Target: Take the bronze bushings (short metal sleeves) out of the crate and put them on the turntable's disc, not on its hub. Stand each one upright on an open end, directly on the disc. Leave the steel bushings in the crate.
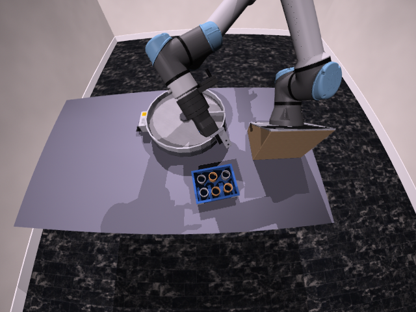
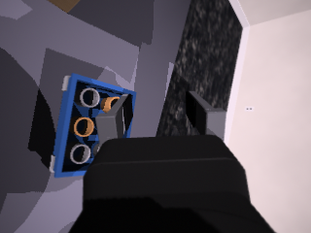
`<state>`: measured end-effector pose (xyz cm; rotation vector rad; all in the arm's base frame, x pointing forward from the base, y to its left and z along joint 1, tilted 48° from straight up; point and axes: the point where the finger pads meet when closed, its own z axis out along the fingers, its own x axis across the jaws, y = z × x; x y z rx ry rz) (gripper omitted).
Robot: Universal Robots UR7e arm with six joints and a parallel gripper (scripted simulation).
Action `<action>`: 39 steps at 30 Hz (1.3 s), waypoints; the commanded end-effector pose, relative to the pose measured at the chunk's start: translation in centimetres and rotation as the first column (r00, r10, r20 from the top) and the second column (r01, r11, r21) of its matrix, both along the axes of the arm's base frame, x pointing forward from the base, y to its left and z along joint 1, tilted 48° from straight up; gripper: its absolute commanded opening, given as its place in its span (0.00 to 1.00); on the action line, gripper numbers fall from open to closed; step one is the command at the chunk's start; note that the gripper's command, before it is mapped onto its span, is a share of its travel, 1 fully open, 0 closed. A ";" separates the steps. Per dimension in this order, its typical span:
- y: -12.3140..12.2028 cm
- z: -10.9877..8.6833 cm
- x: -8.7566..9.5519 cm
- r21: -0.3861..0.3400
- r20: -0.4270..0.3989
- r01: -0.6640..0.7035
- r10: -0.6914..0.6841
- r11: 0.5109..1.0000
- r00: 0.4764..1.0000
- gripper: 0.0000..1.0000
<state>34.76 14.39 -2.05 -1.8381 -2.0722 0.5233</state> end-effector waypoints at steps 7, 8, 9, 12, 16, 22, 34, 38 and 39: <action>-9.2 4.8 1.1 -0.231 0.153 0.003 0.033 0.973 0.988 1.00; -9.7 5.2 1.2 -0.246 0.162 0.006 0.035 0.969 0.986 1.00; -10.3 5.5 1.2 -0.262 0.172 0.010 0.037 0.965 0.984 1.00; -12.1 6.8 1.3 -0.312 0.202 0.023 0.043 0.950 0.979 1.00; -14.6 8.6 1.2 -0.380 0.240 0.045 0.052 0.924 0.969 1.00; -17.0 10.6 1.1 -0.445 0.277 0.071 0.061 0.893 0.959 1.00; -24.3 17.6 -0.7 -0.637 0.382 0.188 0.095 0.748 0.919 1.00; -25.5 19.0 -1.3 -0.668 0.399 0.213 0.101 0.713 0.911 1.00; -25.5 19.0 -1.3 -0.668 0.399 0.213 0.101 0.713 0.911 1.00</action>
